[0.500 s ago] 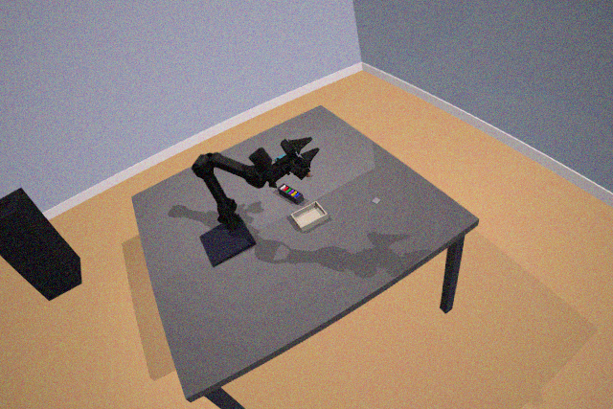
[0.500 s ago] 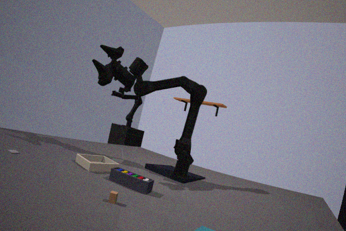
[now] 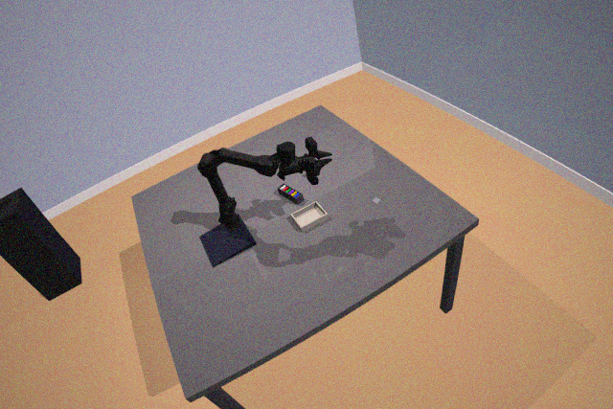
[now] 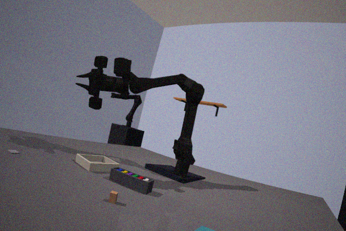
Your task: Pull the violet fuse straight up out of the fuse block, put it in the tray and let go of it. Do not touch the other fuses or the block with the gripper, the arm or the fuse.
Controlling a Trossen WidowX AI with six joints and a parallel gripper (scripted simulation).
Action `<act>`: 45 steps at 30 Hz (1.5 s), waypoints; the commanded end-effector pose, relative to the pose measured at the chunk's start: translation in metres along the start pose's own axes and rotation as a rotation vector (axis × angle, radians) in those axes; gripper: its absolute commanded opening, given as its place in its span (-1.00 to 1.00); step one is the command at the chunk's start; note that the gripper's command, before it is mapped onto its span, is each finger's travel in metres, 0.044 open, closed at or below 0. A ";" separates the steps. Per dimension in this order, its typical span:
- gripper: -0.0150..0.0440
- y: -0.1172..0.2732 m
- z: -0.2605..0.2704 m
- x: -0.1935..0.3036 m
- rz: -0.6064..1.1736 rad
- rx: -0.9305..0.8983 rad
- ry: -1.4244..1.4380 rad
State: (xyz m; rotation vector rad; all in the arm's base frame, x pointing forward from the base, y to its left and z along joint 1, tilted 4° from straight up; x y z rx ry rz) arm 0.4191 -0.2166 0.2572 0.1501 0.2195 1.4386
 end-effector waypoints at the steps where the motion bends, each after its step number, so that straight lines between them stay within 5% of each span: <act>1: -0.25 -0.020 -0.052 0.052 0.124 0.276 0.320; 11: -0.25 0.002 -0.132 0.139 0.563 0.651 0.910; 21: -0.25 0.078 -0.181 0.200 1.306 0.831 1.524; 45: -0.25 0.083 -0.192 0.202 1.332 0.833 1.539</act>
Point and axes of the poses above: the point midway between the two fingers, 35 mm back from their tips, its own y axis back along the fingers, its own z axis across the jaws, x = y × z, the point moved 1 cm from there along y, back along the fingers
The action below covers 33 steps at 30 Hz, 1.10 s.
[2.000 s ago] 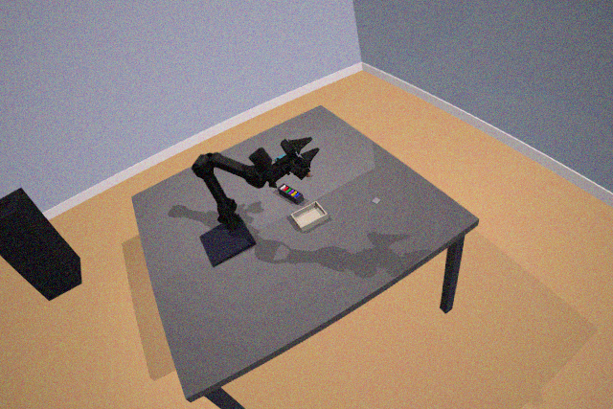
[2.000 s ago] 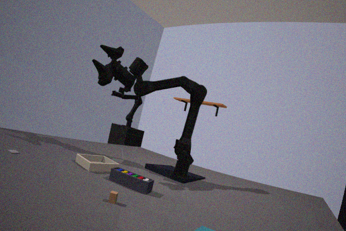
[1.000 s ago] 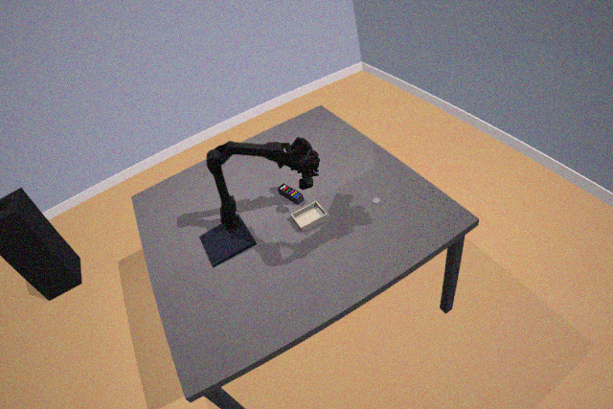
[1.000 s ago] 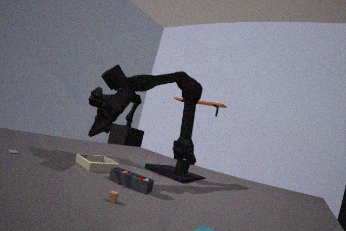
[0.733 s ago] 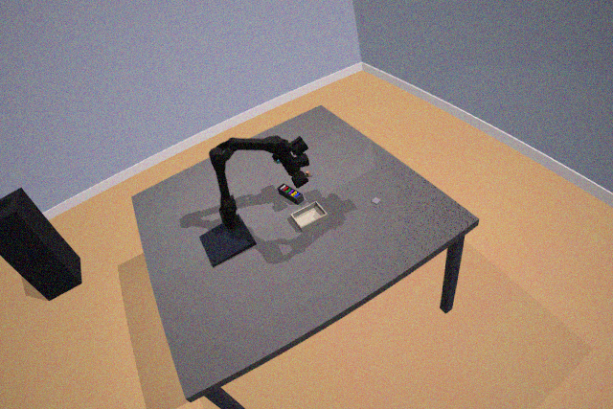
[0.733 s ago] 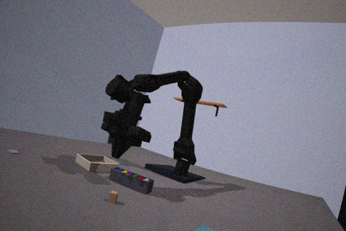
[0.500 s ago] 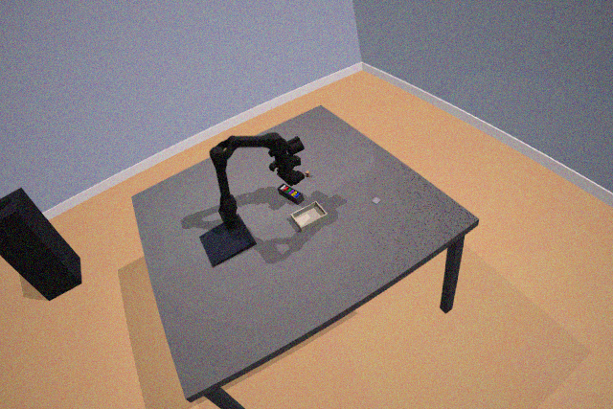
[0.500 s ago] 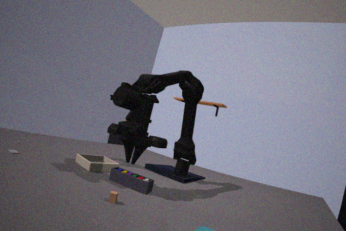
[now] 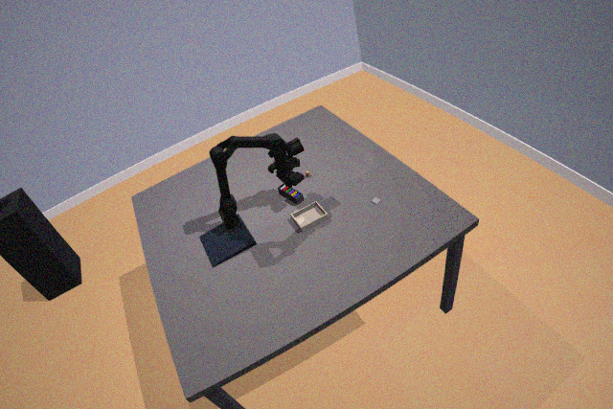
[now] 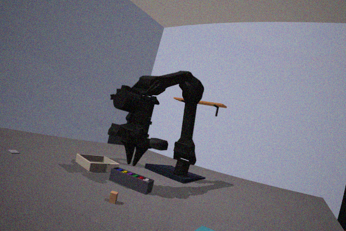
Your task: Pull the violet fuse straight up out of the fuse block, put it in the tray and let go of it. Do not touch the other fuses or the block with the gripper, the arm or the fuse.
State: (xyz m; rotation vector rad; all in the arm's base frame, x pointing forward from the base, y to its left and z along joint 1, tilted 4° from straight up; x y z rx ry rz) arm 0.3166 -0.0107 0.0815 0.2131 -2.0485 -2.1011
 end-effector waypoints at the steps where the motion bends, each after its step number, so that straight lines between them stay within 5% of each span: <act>1: -0.25 -0.004 -0.001 0.000 0.002 0.005 0.006; 33: -0.25 -0.025 0.000 0.002 0.003 0.005 0.006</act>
Point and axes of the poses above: the point midway between the two fingers, 35 mm back from their tips, its own y axis back along the fingers, its own z axis across the jaws, x = y × z, the point moved 1 cm from there along y, back along the fingers
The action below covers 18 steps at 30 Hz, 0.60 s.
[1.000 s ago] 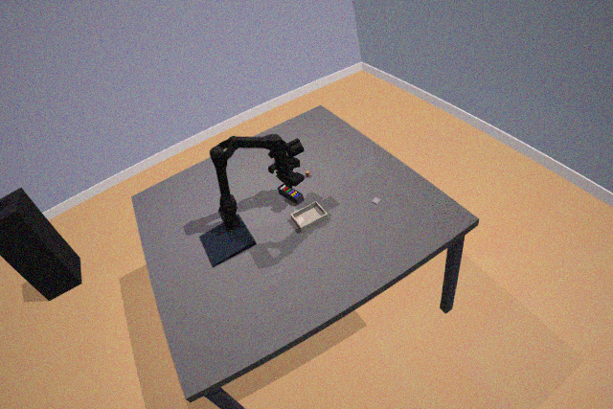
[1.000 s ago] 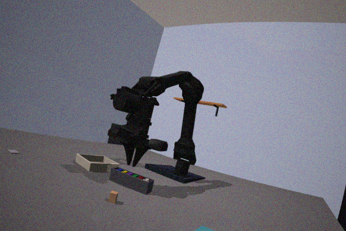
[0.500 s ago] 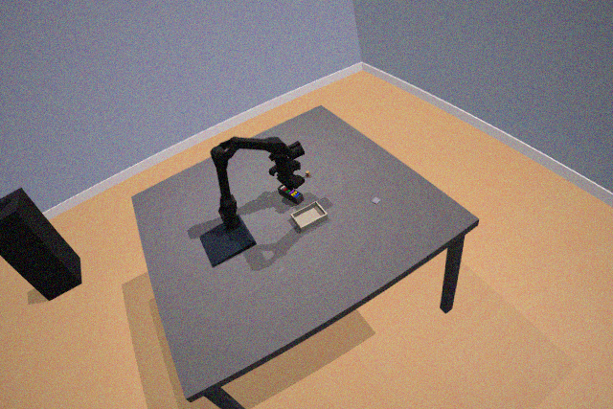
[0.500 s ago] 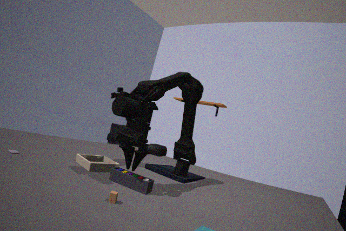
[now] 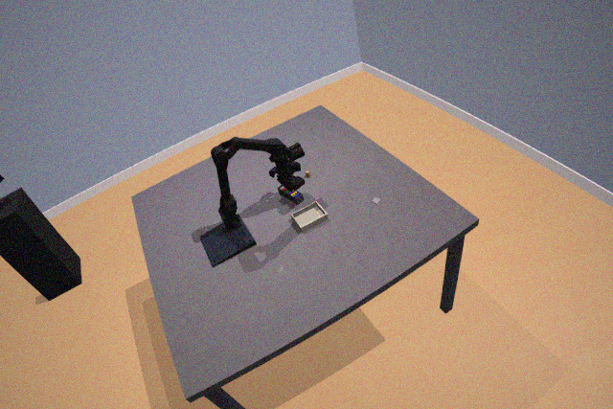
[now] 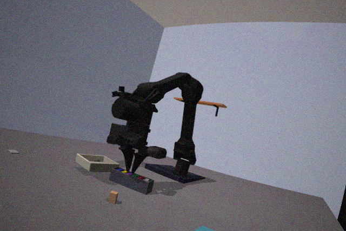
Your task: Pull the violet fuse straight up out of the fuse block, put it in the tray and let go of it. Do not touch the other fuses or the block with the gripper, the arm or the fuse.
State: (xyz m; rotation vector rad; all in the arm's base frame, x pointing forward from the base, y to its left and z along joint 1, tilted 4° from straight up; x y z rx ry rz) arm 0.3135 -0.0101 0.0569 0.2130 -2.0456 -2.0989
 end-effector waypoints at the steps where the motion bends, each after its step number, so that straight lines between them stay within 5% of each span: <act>1: -0.25 0.000 -0.001 0.000 0.000 0.005 0.003; 18: -0.25 -0.010 -0.001 0.000 0.000 0.005 0.003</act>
Point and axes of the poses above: the point midway between the two fingers, 35 mm back from their tips, its own y axis back along the fingers, its own z axis across the jaws, x = y × z, the point moved 1 cm from there along y, back along the fingers
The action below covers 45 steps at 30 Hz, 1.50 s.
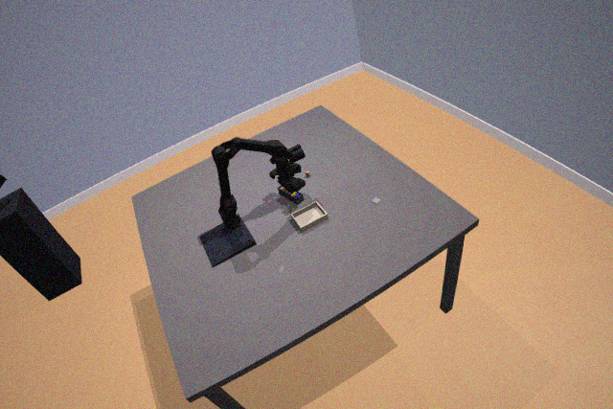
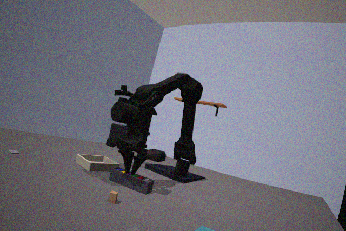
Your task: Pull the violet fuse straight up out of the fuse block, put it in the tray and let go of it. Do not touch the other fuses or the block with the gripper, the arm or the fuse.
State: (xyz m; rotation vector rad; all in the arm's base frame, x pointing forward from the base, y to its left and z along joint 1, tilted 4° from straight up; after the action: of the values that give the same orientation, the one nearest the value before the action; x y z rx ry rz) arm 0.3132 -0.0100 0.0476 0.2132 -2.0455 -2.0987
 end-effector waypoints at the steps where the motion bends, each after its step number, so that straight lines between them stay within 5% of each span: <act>1: -0.27 0.000 0.000 0.000 0.000 0.000 0.000; 11: -0.49 0.000 0.000 0.000 0.000 0.000 0.000; 45: -0.49 0.015 0.000 -0.001 0.000 0.002 0.001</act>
State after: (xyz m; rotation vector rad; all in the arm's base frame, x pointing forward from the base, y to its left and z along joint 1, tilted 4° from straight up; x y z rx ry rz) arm 0.3136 -0.0101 0.0591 0.2078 -2.0427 -2.0975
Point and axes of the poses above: the point midway between the two fingers, 35 mm back from their tips, its own y axis back along the fingers, its own z axis across the jaws, x = y × z, the point moved 1 cm from there along y, back along the fingers
